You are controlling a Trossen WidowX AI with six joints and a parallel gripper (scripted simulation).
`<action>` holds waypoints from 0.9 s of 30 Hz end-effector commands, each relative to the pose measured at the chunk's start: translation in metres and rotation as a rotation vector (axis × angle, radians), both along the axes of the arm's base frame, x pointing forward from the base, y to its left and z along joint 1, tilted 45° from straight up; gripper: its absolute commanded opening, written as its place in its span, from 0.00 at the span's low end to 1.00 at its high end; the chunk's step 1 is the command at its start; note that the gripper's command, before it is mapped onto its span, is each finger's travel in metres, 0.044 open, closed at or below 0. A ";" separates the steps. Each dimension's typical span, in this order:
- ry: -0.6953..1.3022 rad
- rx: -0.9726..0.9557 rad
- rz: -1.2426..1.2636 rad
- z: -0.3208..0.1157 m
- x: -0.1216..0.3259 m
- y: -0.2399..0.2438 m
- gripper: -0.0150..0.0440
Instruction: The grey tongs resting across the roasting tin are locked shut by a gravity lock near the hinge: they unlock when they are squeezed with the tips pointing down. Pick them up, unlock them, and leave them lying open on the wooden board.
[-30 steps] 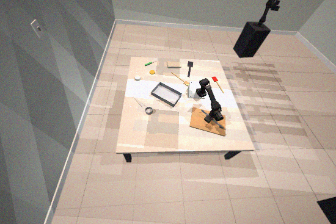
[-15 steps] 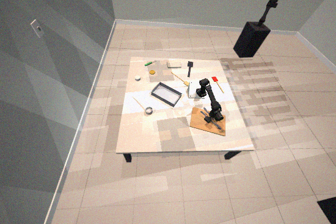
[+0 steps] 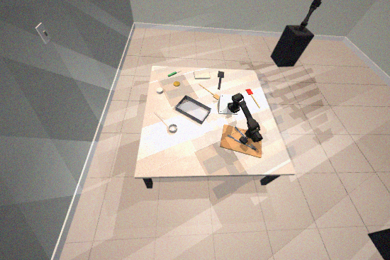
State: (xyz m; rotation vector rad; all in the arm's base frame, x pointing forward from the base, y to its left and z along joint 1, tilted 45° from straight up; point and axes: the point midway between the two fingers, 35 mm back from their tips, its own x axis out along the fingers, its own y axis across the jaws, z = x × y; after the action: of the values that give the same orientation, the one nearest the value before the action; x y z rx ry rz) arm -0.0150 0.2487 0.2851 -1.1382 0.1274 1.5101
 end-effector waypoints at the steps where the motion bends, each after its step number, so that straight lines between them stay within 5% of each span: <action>1: 0.004 -0.003 -0.002 0.027 -0.014 0.009 1.00; 15: 0.007 0.006 0.005 0.108 -0.083 0.030 1.00; 27: 0.026 0.082 0.053 0.130 -0.083 -0.003 1.00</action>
State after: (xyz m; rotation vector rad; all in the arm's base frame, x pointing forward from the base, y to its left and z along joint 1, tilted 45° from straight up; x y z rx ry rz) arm -0.1021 0.2536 0.4100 -1.0845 0.0642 1.5633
